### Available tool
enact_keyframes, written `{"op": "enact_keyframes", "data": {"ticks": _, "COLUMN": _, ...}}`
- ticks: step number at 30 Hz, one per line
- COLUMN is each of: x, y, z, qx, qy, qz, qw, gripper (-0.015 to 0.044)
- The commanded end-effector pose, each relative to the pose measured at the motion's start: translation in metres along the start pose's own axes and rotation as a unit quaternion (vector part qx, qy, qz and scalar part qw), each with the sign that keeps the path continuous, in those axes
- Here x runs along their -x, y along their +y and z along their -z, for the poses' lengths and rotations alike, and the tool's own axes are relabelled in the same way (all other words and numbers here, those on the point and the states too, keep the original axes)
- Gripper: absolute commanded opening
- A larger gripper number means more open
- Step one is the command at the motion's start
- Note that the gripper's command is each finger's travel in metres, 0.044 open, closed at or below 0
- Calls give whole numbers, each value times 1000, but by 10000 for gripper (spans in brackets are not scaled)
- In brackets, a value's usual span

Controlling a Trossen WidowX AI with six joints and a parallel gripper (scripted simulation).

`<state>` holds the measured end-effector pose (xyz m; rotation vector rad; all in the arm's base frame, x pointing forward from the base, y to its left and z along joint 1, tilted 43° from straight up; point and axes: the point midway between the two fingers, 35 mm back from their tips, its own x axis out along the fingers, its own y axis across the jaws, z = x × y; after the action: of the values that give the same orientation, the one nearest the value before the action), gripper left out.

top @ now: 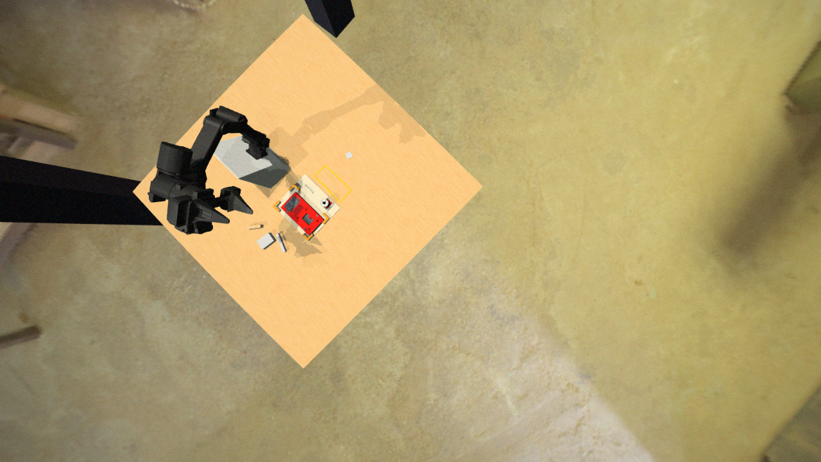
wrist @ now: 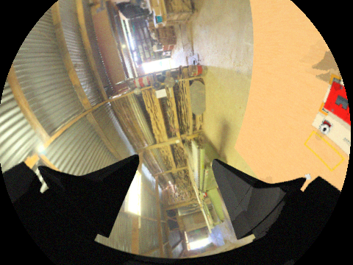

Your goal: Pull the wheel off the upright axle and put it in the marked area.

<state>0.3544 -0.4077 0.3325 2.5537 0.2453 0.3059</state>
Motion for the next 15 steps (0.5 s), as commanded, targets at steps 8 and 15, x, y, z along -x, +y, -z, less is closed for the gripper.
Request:
{"op": "enact_keyframes", "data": {"ticks": 8, "x": -40, "y": -19, "z": -19, "qx": -241, "qy": -7, "qz": -10, "qw": 970, "gripper": 300}}
{"op": "enact_keyframes", "data": {"ticks": 15, "x": -70, "y": -46, "z": -42, "qx": -540, "qy": -36, "qz": -14, "qw": 841, "gripper": 300}}
